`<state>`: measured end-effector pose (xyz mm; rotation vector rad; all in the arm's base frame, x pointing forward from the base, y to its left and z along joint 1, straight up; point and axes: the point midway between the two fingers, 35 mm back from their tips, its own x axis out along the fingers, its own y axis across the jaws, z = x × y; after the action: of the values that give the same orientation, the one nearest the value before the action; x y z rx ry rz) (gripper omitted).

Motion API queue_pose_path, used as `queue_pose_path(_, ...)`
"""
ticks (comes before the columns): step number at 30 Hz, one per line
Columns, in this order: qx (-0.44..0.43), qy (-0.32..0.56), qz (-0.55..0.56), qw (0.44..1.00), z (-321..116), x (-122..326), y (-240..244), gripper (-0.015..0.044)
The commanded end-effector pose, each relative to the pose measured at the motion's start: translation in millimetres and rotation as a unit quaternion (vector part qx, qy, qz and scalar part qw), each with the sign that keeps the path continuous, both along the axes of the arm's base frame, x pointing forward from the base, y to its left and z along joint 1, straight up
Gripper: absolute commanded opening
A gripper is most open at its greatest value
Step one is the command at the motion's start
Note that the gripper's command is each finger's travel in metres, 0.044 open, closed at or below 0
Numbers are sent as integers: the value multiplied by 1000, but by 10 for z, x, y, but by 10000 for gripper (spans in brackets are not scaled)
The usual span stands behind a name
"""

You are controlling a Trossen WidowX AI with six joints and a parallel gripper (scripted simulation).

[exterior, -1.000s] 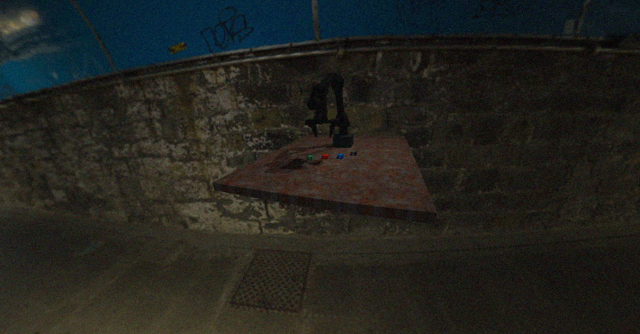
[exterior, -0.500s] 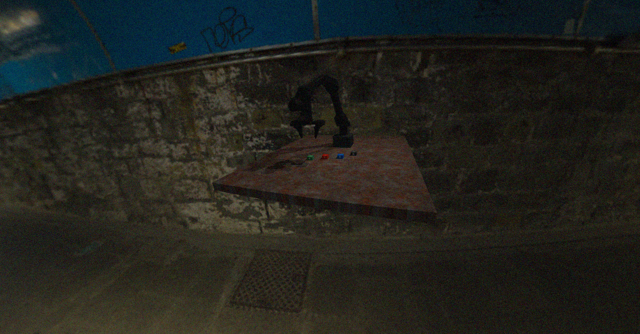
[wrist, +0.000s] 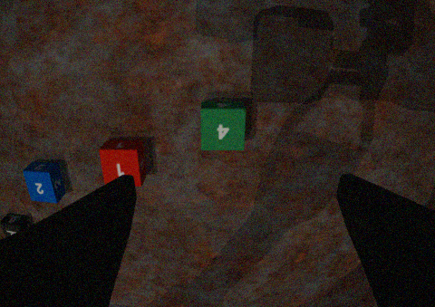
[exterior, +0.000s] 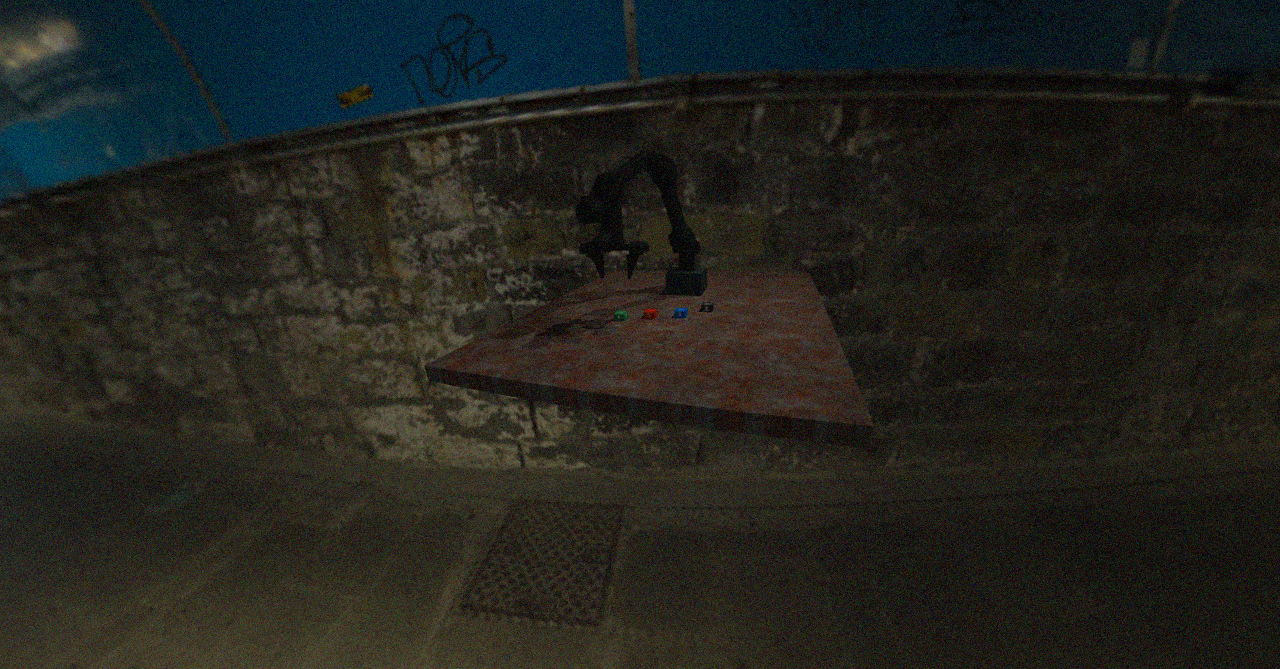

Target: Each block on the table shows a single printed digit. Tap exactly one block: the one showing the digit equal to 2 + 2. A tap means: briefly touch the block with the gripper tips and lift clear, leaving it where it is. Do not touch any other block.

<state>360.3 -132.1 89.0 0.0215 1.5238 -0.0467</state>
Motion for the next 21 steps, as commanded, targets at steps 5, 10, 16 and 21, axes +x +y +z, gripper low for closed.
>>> queue_pose_path(5, 3, 8, 3, 1000, -767, -9, 3, 190)
queue_pose_path(10, 3, 8, 3, 1000, -767, -9, 3, 59)
queue_pose_path(16, 3, 8, 3, 1000, -767, -9, 3, 20)
queue_pose_path(21, 3, 8, 3, 1000, -770, -9, 3, 20)
